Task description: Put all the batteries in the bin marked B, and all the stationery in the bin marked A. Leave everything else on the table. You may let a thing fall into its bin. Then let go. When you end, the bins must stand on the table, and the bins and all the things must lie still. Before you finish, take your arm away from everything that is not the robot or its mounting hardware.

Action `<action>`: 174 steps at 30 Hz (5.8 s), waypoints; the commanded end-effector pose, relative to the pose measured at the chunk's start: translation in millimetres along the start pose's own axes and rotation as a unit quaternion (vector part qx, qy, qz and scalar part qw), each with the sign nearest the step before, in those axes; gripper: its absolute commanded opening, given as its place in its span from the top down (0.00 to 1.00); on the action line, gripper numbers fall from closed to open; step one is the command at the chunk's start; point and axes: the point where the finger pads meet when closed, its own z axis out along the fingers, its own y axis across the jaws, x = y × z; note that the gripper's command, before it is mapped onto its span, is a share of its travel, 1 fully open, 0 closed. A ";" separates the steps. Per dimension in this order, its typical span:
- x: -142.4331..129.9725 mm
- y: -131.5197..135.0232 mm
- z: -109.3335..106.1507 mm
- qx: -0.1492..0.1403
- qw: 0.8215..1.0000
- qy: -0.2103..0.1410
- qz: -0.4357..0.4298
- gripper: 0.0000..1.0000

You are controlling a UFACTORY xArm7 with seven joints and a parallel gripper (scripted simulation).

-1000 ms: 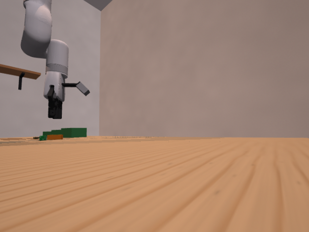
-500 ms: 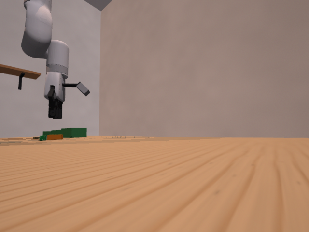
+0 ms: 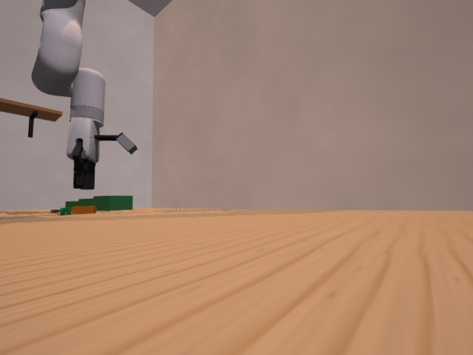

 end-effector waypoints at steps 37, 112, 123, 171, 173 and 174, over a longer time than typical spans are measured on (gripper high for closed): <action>2.4 -0.9 57.6 -0.001 1.000 0.003 0.000 0.58; 1.1 -7.0 -8.9 -0.001 1.000 0.003 0.000 1.00; -6.5 -60.7 -8.8 0.000 1.000 0.003 0.000 1.00; -31.5 -237.9 -8.6 0.001 0.925 0.002 0.380 1.00; -31.5 -237.8 -8.7 0.001 0.925 0.002 0.380 1.00; -31.5 -237.8 -8.7 0.001 0.925 0.002 0.380 1.00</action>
